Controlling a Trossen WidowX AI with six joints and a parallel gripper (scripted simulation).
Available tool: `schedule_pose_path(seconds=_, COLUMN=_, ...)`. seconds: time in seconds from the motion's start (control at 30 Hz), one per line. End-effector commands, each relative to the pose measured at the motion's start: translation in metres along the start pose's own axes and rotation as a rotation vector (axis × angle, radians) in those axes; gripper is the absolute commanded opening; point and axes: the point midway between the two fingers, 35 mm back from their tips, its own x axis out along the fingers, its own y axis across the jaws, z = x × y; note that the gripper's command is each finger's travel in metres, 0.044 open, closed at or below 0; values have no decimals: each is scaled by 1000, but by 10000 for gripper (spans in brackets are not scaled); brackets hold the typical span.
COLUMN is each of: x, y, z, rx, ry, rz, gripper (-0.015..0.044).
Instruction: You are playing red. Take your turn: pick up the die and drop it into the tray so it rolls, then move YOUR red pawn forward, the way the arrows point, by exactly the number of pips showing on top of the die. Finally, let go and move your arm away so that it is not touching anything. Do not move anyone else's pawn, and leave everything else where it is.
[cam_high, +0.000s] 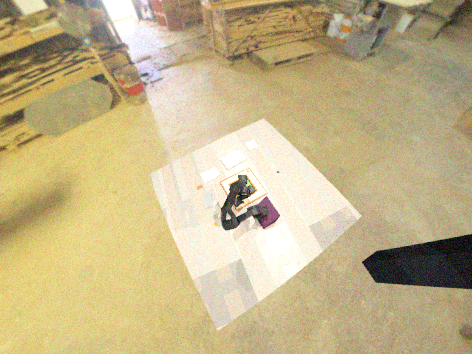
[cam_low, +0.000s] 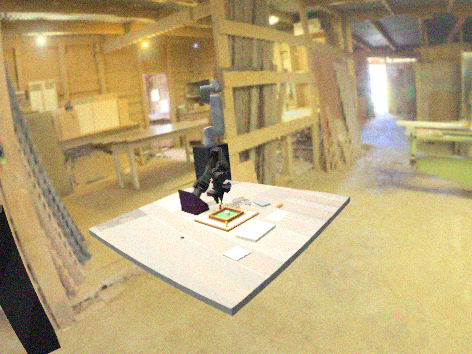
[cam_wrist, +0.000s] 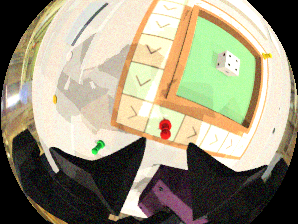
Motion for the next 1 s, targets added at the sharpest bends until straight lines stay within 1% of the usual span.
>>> schedule_pose_path(seconds=0.0, x=8, y=1, z=0, rx=3, ry=0, rz=3, gripper=200)
schedule_pose_path(seconds=0.73, x=40, y=2, z=-1, rx=2, ry=-1, rz=8, gripper=200)
schedule_pose_path(seconds=0.93, x=40, y=2, z=-1, rx=2, ry=-1, rz=8, gripper=43)
schedule_pose_path(seconds=0.97, x=40, y=2, z=-1, rx=2, ry=-1, rz=8, gripper=36)
